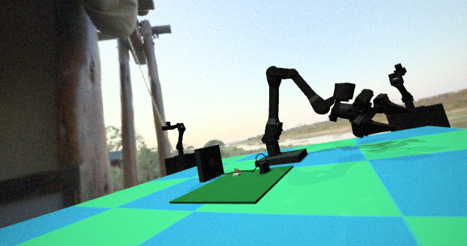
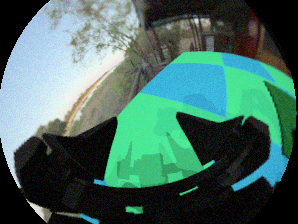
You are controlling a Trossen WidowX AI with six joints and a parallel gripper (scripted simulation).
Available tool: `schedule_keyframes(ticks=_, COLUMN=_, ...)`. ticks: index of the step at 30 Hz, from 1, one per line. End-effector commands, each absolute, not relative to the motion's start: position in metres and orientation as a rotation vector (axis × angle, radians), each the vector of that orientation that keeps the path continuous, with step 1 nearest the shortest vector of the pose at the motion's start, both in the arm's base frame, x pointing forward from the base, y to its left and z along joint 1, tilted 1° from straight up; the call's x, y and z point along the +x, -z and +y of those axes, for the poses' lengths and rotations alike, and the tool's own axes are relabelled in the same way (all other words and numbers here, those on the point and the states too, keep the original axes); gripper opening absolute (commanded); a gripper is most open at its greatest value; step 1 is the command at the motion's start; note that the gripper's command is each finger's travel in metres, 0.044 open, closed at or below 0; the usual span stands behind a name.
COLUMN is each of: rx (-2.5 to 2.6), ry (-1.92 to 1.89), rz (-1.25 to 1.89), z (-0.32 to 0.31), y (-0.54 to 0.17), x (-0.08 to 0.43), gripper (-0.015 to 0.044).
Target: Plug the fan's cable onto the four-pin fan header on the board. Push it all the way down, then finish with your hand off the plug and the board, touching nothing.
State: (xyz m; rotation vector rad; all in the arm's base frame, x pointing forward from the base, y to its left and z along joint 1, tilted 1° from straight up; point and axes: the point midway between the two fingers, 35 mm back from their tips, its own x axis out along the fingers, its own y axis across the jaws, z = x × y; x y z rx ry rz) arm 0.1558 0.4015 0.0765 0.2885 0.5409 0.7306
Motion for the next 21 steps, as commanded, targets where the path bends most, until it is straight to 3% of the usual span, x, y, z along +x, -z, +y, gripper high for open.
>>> schedule_keyframes(ticks=1, rx=-0.162, ry=-0.689, rz=0.434, z=0.360, y=-0.091, x=0.215, gripper=0.0440)
schedule_keyframes(ticks=21, rx=-1.357, ry=-0.724, rz=0.440, z=0.209, y=-0.100, x=0.296, gripper=0.0440)
